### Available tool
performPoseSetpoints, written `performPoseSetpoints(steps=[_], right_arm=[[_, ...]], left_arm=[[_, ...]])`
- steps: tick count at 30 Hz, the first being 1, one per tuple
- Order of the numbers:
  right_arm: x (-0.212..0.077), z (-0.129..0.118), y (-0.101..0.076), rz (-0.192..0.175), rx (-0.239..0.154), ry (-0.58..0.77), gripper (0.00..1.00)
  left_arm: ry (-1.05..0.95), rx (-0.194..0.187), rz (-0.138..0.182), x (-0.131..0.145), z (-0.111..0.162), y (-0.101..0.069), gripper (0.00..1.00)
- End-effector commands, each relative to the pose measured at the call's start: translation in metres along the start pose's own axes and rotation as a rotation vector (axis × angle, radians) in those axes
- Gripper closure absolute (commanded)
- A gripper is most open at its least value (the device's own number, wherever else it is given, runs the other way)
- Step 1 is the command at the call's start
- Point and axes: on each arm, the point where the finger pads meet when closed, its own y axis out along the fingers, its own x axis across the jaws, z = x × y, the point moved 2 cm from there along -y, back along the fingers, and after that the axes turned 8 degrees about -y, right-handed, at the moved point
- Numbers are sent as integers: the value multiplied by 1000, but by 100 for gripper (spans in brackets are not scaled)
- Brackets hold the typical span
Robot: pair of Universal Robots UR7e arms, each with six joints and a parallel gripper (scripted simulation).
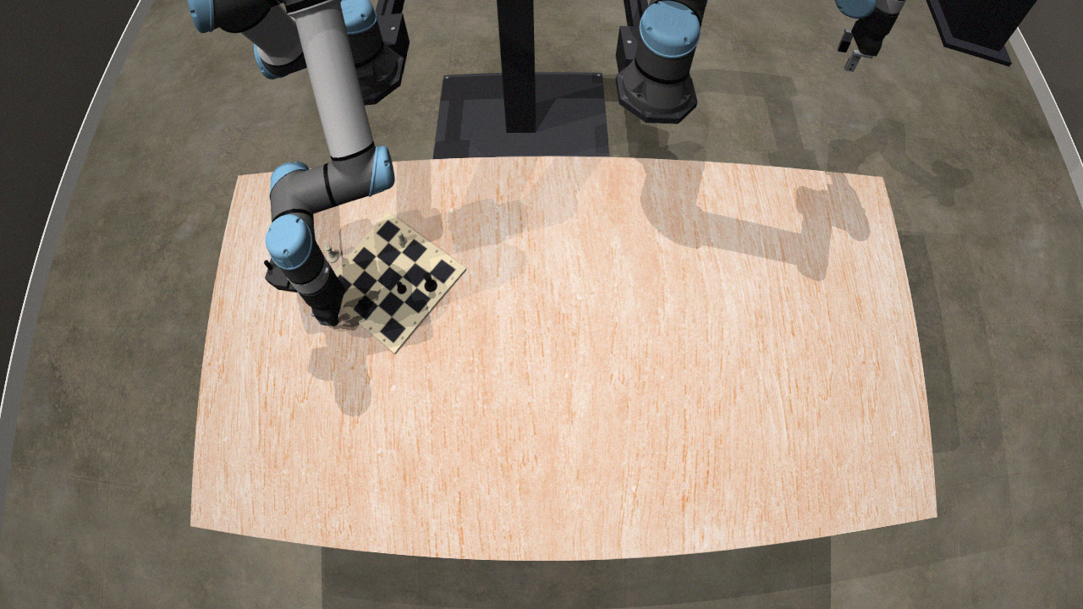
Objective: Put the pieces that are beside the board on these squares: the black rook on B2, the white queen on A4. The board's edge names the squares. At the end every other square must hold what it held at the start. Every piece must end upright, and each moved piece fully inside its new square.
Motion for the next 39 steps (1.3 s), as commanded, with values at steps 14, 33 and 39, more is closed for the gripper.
performPoseSetpoints(steps=[14,33,39], right_arm=[[-1,0,8,2,0,0,27],[-1,0,31,2,0,0,27],[-1,0,31,2,0,0,27]], left_arm=[[0,-1,1,0,0,0,0],[0,-1,1,0,0,0,0],[0,-1,1,0,0,0,0]])
